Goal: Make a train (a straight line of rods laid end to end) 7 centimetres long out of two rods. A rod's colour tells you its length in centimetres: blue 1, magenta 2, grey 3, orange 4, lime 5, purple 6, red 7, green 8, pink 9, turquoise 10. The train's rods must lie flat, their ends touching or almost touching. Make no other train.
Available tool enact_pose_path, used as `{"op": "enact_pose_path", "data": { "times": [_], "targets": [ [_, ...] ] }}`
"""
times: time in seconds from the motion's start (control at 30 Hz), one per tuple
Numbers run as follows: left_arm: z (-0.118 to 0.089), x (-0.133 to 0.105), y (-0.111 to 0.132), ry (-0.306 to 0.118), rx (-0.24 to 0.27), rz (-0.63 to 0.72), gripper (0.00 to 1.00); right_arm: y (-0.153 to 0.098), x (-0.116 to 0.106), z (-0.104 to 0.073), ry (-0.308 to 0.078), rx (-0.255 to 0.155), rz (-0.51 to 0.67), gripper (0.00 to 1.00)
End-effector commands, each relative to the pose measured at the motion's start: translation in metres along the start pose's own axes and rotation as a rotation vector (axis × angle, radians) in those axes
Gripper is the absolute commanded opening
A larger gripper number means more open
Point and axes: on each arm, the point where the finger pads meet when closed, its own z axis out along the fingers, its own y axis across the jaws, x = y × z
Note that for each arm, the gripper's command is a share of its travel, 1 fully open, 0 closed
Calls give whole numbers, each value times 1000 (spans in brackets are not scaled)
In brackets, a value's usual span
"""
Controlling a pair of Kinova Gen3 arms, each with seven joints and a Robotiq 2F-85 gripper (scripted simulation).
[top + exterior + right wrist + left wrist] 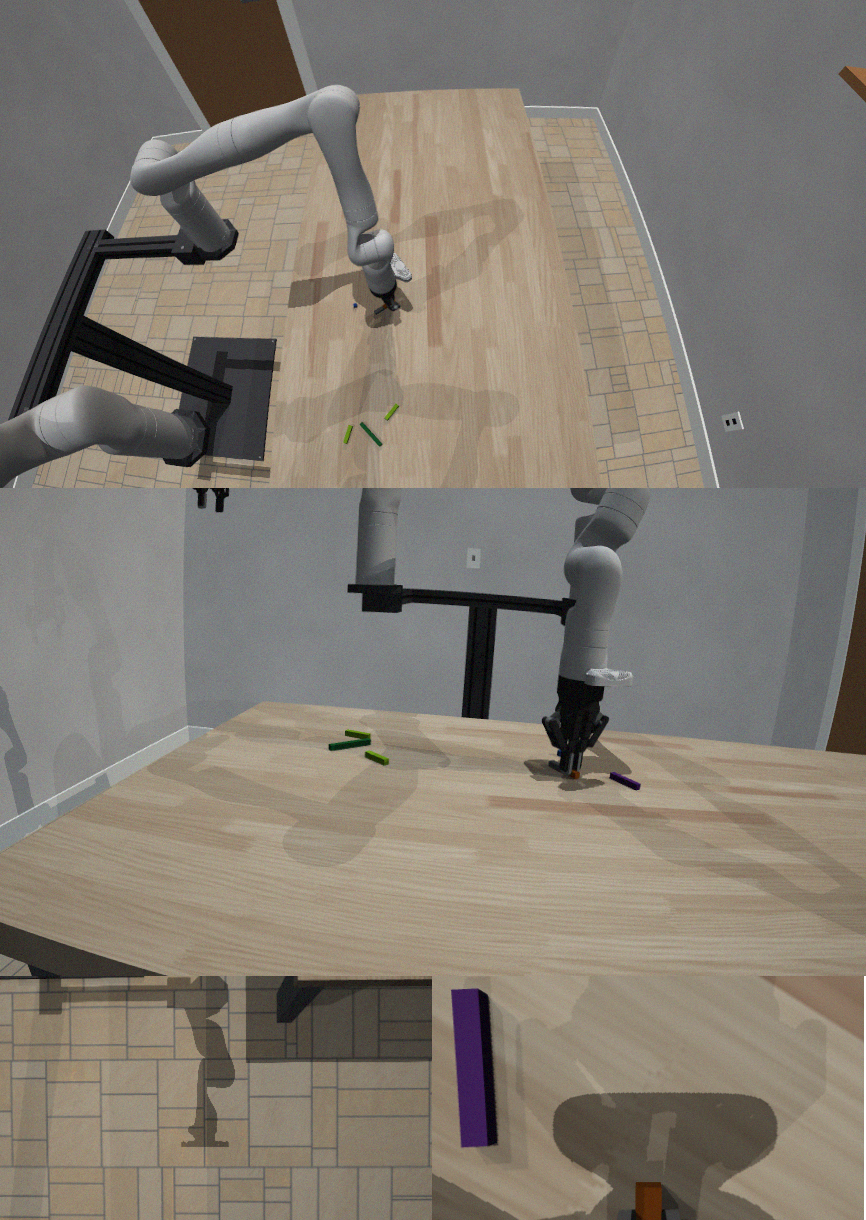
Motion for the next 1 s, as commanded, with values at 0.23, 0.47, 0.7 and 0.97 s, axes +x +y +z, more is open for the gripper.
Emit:
{"op": "enact_pose_path", "data": {
  "times": [0.23,0.47,0.7,0.97],
  "targets": [
    [-1,1,1,1,-1,0,260,0,0,-1,-2,0,0,1000],
    [-1,1,1,1,-1,0,317,0,0,-1,-2,0,0,1000],
    [-1,1,1,1,-1,0,317,0,0,-1,-2,0,0,1000],
    [-8,1,1,1,-1,0,317,0,0,-1,-2,0,0,1000]
  ]
}}
